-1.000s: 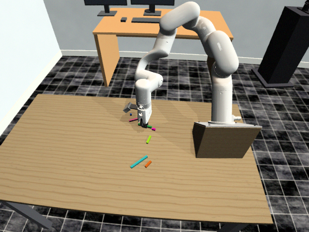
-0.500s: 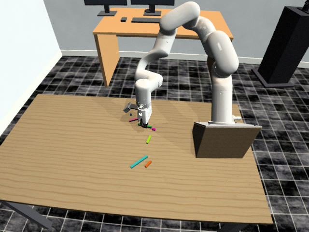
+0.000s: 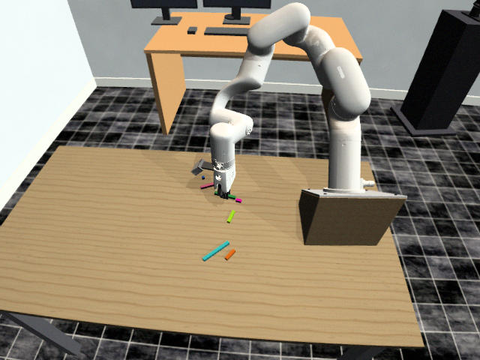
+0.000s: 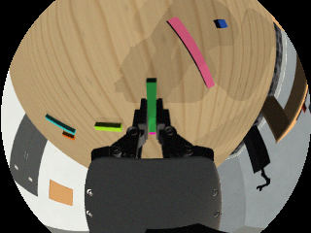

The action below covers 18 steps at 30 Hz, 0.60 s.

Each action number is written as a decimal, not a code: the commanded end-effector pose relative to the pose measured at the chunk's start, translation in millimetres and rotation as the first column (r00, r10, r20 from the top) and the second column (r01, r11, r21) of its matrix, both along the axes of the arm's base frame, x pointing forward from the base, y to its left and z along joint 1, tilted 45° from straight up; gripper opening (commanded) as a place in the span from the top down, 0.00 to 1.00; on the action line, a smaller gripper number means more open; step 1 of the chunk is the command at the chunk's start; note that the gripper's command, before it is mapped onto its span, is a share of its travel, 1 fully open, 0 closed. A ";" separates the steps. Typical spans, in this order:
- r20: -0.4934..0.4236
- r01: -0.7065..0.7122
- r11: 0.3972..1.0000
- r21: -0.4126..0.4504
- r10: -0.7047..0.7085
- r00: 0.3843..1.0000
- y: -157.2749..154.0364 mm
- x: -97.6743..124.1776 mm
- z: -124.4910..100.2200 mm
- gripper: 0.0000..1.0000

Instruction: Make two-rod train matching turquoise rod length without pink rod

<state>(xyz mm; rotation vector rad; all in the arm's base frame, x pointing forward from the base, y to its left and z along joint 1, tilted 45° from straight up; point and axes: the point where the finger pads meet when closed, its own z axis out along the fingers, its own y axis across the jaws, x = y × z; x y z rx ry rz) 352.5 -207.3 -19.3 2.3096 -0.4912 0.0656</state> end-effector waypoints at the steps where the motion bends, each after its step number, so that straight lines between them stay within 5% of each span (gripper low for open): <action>1: 0.002 -0.001 1.000 0.000 0.001 1.000 -1.5 0.8 -1.3 0.96; 18: 0.002 -0.001 1.000 0.000 0.001 1.000 -7.2 0.1 -7.2 0.96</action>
